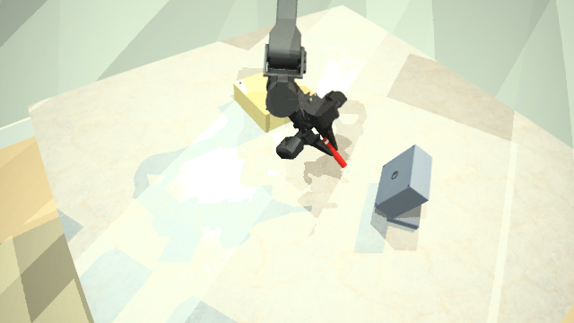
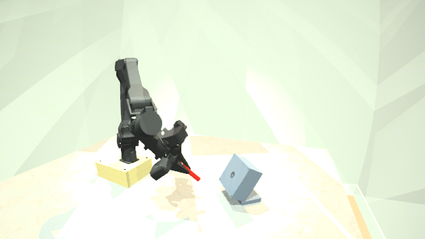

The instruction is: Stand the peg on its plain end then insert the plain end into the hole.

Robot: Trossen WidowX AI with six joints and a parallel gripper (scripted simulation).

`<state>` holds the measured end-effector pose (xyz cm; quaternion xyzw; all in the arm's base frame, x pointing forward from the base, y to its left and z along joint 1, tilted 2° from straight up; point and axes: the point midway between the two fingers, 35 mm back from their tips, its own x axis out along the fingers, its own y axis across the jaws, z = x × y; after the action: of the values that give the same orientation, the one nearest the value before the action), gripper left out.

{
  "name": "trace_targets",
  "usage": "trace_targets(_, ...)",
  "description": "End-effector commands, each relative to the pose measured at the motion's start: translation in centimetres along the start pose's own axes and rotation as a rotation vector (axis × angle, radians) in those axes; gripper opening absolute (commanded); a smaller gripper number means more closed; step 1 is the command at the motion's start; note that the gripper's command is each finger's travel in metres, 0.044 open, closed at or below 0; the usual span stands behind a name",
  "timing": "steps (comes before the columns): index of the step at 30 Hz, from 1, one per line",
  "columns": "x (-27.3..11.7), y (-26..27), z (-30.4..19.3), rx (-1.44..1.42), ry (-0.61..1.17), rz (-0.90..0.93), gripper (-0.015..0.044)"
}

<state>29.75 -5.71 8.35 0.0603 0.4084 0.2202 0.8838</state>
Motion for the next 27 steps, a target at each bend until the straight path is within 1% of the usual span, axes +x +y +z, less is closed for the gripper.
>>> trace_targets(1, 0.2, 0.4, 0.1, 0.018, -0.031, 0.027, 0.0000)
trace_targets(12, 0.4, 1.3, 1.0, 0.045, -0.123, 0.096, 0.0000)
trace_targets(27, 1.8, 1.6, 1.7, 0.051, -0.150, 0.113, 0.0000)
